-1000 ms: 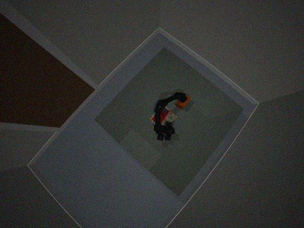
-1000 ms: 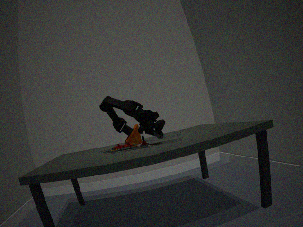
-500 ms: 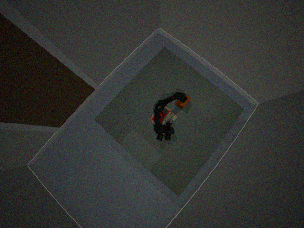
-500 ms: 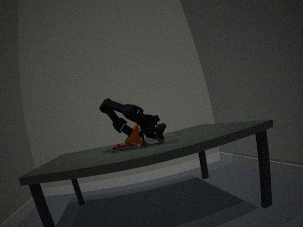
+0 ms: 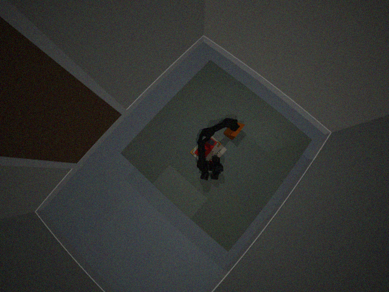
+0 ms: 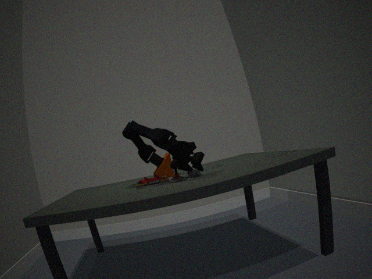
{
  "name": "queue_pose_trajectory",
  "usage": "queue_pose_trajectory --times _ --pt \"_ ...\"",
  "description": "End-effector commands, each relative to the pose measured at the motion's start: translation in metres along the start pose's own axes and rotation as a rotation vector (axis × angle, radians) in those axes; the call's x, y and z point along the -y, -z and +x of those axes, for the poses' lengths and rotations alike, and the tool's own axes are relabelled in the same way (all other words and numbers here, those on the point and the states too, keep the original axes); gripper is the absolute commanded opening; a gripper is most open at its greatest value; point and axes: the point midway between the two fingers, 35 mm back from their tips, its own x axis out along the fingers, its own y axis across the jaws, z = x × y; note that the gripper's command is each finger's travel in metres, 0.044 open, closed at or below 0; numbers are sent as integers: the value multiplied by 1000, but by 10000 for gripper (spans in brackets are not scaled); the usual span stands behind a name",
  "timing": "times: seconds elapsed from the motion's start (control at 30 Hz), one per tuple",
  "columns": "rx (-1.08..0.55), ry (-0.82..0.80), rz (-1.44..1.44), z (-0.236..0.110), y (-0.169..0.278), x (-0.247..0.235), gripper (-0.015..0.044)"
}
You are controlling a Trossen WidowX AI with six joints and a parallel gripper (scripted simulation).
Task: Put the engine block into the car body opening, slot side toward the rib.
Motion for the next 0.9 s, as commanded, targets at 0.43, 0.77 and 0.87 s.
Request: queue_pose_trajectory --times 0.43,0.77,0.87 --pt "-4 -5 0 -19 1 0 440" --pt "-5 -5 0 -45 2 0 440" --pt "-2 -1 -4 -42 1 1 440"
